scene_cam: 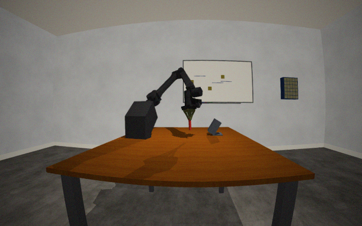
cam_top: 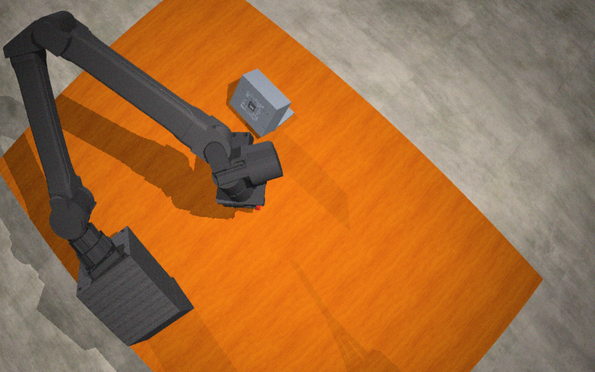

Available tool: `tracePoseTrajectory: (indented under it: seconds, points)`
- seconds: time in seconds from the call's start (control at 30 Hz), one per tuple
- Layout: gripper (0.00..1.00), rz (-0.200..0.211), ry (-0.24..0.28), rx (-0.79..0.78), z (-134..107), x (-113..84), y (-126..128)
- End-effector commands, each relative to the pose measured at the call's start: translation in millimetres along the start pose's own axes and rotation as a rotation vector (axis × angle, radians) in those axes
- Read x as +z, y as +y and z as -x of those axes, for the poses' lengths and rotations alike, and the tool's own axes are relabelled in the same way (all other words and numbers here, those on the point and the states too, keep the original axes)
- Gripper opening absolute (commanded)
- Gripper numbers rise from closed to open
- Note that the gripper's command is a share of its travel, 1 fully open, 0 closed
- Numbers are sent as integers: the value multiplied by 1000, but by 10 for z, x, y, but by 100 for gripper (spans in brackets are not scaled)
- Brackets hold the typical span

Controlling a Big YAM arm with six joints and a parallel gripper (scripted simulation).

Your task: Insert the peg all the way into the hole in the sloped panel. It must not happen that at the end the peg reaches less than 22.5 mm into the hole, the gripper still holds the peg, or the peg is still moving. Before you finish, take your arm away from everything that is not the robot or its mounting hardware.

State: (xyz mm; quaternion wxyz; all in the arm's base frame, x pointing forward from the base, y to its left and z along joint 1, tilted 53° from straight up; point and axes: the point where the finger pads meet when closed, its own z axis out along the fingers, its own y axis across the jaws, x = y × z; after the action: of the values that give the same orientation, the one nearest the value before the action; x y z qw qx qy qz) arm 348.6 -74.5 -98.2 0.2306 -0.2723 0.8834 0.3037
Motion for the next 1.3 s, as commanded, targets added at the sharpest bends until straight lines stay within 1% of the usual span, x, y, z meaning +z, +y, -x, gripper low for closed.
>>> tracePoseTrajectory:
  seconds: [0.0, 0.33, 0.4, 0.43, 0.5, 0.9, 0.97, 1.0, 1.07, 1.27]
  points:
    - [0, -21, 1, -18, 64, 11, 28]
    - [0, -78, 0, -72, 133, 30, 45]
    - [0, -78, 0, -72, 133, 30, 45]
    - [0, -100, -10, -77, 163, -23, -33]
    - [0, -96, -1, -88, 155, 34, 50]
    - [0, -164, -11, -152, 255, 42, 80]
    - [0, -164, -11, -152, 255, 42, 80]
    - [0, -186, -22, -156, 288, -16, 3]
    - [0, -181, -14, -168, 281, 42, 89]
    - [0, -215, -23, -200, 336, 39, 110]
